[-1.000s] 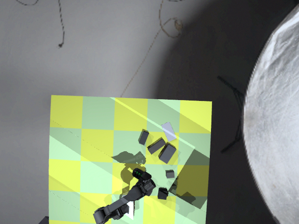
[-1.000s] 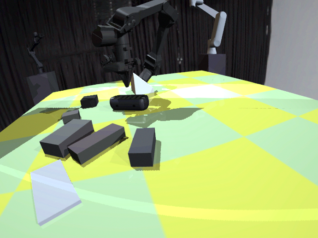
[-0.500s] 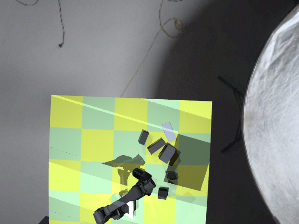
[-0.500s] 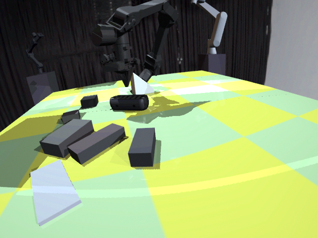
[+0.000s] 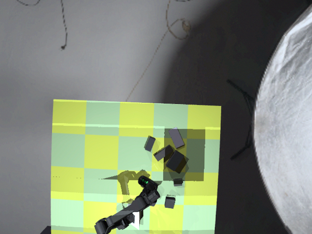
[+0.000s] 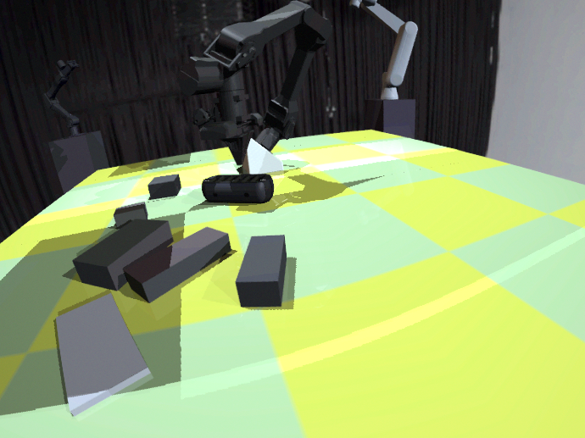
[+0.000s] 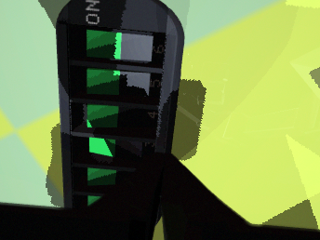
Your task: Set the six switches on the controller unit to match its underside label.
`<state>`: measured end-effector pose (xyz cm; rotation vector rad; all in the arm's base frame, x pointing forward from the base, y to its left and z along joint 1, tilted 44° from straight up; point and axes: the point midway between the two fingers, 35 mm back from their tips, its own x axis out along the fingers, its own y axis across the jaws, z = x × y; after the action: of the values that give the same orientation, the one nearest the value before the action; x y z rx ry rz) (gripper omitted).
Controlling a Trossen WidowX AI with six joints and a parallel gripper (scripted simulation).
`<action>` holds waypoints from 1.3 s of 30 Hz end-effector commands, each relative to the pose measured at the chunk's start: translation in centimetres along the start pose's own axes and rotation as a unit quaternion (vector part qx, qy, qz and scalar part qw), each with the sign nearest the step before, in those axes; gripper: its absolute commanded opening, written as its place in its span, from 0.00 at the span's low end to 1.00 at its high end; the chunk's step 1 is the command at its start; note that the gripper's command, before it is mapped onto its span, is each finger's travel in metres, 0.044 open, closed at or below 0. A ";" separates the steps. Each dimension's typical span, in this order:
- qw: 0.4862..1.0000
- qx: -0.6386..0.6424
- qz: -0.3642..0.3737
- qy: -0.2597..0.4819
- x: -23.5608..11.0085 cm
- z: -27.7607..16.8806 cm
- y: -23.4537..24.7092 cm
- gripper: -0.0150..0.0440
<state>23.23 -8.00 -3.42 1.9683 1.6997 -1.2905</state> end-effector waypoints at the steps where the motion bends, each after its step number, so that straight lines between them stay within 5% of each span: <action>1: 1.000 0.001 0.000 -0.001 1.1 0.0 -1.7 0.25; 15: 1.000 0.002 -0.003 0.001 1.1 0.0 -1.6 0.25; 21: 1.000 0.002 -0.002 0.000 -3.8 0.1 -1.6 0.52; 26: 1.000 0.002 -0.003 0.000 -4.0 0.1 -1.6 0.74; 37: 1.000 0.002 -0.003 0.000 -4.0 0.1 -1.6 0.25; 39: 1.000 0.002 -0.003 0.000 -4.0 0.1 -1.6 0.25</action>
<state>22.08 -10.21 -0.01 1.9722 1.7026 -1.2970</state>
